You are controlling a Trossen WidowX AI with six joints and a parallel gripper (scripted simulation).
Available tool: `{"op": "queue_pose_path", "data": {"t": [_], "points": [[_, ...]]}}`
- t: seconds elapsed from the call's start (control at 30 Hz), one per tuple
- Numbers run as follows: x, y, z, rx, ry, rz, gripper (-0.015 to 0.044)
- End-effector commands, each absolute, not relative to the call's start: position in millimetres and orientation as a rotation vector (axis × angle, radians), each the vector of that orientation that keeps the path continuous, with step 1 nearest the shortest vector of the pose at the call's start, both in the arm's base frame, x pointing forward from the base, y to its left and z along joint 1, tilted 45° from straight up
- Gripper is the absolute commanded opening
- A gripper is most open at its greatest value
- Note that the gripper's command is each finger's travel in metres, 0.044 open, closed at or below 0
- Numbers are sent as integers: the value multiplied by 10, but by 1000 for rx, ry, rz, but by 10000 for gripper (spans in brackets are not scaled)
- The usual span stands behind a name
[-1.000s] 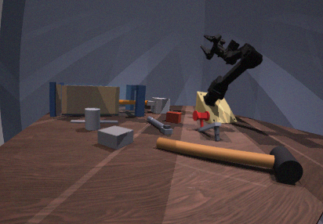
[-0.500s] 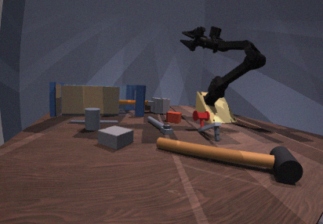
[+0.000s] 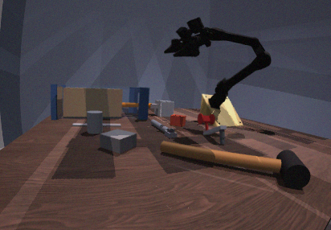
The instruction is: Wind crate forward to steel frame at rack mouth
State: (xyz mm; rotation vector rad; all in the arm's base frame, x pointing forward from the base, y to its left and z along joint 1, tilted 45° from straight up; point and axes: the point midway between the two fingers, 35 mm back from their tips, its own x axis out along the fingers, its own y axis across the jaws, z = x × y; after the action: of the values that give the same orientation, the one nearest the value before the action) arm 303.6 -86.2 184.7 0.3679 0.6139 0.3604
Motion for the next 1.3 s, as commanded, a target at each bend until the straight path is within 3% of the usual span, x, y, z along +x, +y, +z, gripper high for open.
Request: {"op": "queue_pose_path", "data": {"t": [0.0,0.47,0.97,1.27], "points": [[3035,-179,1871,149,703,626,440],[1962,1474,2065,-533,726,1562,440],[1908,1574,2163,-541,723,1575,440],[1826,1991,1749,-539,718,1576,440]]}}
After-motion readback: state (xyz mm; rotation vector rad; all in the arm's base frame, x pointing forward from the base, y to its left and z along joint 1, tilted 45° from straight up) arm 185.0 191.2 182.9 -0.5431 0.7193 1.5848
